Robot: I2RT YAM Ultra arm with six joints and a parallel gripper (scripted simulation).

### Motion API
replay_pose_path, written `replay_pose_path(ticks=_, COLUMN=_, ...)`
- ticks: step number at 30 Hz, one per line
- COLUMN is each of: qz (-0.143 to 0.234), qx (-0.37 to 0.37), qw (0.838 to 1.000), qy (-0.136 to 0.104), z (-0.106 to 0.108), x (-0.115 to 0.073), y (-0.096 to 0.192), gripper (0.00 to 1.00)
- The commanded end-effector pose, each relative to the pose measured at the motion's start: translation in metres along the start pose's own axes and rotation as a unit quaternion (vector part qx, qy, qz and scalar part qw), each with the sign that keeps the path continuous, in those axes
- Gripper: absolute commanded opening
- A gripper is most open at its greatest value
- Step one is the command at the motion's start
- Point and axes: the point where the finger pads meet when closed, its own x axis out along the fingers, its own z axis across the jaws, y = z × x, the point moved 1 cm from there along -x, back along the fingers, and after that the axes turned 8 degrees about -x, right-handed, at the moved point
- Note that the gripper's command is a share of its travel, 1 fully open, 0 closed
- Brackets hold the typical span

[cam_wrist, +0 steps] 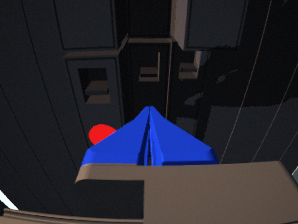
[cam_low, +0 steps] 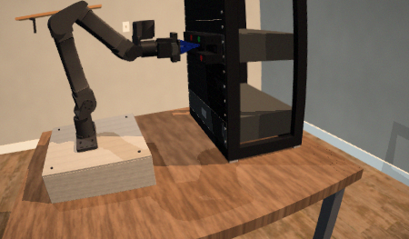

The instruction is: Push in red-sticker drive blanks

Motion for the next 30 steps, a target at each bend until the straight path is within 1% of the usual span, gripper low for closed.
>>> replay_pose_path(ticks=1, qz=0.019, qx=0.001, qw=1.0, qy=-0.016, z=0.0154, x=0.0092, y=0.0086, gripper=0.0)
replay_pose_path(ticks=23, qz=0.019, qx=0.001, qw=1.0, qy=-0.016, z=0.0154, x=0.0093, y=0.0086, gripper=0.0)
replay_pose_path(ticks=30, qz=0.02, qx=0.0, qw=1.0, qy=-0.016, z=0.0165, x=0.012, y=0.0103, gripper=0.0)
